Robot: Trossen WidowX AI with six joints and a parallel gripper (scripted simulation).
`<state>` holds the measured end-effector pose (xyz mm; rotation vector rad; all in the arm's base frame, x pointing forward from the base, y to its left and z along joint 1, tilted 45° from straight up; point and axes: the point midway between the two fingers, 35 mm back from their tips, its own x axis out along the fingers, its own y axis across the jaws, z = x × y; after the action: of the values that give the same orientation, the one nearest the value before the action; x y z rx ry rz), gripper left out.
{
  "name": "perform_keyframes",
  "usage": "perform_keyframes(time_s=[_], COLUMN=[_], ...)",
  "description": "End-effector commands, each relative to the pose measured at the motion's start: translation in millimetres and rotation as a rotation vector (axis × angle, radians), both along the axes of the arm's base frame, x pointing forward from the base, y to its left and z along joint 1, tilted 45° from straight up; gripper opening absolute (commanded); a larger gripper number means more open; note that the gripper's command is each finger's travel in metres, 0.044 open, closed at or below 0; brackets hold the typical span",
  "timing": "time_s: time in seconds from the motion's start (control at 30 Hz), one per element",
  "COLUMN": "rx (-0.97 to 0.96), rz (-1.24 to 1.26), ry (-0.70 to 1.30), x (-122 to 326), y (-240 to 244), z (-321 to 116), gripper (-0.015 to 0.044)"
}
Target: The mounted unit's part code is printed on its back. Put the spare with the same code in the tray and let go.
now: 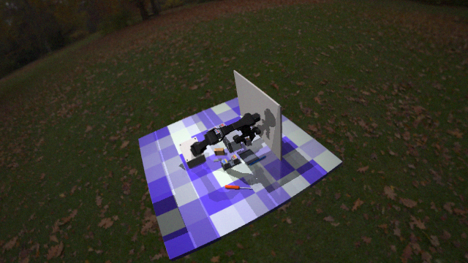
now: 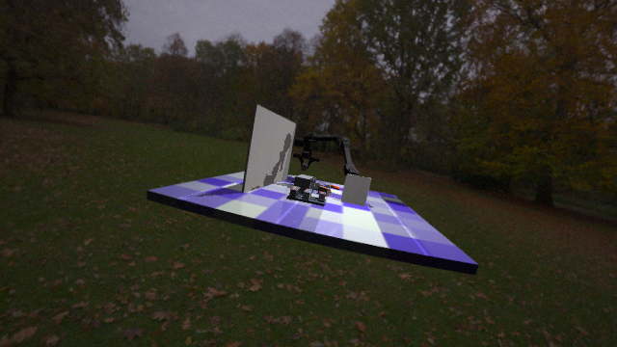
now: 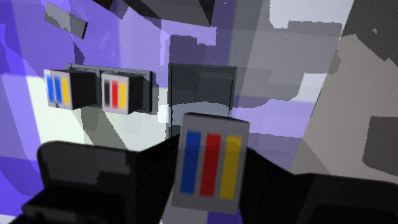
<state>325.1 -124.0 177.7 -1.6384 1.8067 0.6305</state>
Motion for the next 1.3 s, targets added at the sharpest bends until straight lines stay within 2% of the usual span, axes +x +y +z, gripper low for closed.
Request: perform_keyframes(time_s=[0.0, 1.27], rx=[-0.003, -0.003], rz=[0.002, 0.002], ry=[0.004, 0.003], x=[-0.4, -1.0], y=[-2.9, -26.0], z=[-2.8, -25.0], gripper=[0.0000, 0.0000])
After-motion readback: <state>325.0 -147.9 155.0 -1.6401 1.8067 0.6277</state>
